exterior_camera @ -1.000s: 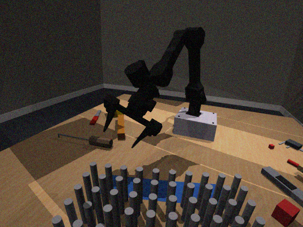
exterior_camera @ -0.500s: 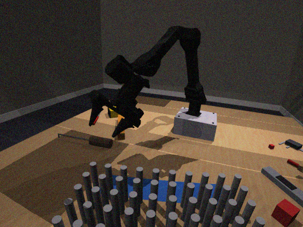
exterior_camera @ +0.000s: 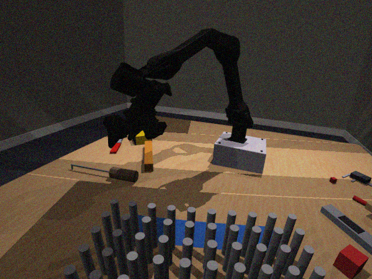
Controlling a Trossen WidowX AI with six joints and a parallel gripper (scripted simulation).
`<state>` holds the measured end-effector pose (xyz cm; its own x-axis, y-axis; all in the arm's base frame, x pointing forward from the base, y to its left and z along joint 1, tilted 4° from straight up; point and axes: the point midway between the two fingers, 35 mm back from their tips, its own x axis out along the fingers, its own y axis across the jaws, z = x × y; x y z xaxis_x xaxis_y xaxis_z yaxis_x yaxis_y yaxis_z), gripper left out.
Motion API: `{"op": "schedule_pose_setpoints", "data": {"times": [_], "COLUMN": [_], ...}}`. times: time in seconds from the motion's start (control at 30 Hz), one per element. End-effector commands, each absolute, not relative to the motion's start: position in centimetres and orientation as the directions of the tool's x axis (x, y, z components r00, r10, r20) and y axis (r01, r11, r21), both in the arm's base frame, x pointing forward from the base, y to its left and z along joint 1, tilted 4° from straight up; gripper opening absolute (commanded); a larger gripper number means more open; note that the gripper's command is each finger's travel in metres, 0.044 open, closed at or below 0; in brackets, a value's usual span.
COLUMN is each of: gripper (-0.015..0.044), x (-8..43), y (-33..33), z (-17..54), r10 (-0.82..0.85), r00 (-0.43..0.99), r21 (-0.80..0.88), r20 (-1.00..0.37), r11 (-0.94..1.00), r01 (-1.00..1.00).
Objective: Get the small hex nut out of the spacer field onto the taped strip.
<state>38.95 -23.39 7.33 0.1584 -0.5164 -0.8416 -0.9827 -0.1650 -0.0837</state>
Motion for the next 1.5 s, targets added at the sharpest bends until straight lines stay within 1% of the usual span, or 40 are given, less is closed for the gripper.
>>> {"op": "schedule_pose_setpoints", "data": {"times": [0.0,0.37,0.5,0.57,0.97,1.03,1.13,1.33,1.47], "gripper": [0.044,0.044,0.044,0.044,0.044,0.044,0.044,0.044,0.0335], "x": [37.3,37.3,37.8,37.8,37.8,37.9,38.1,38.1,38.1], "y": [-25.3,-25.3,-25.1,-25.1,-25.1,-25.0,-24.7,-24.7,-24.7], "z": [7.9,7.7,2.9,1.9,1.9,2.0,2.2,2.2,2.2], "r10": [-0.561,-0.561,-0.561,-0.561,-0.561,-0.564,-0.59,-0.592,-0.592], "r00": [0.029,0.03,0.03,0.03,0.03,0.006,-0.071,-0.077,-0.077], "r21": [0.159,0.159,0.158,0.158,0.158,0.188,0.285,0.293,0.293], "r20": [-0.827,-0.827,-0.828,-0.828,-0.828,-0.825,-0.804,-0.802,-0.802], "r11": [-0.284,-0.284,-0.284,-0.284,-0.284,-0.284,-0.278,-0.277,-0.277], "r01": [-0.946,-0.946,-0.946,-0.946,-0.946,-0.94,-0.917,-0.915,-0.915]}}
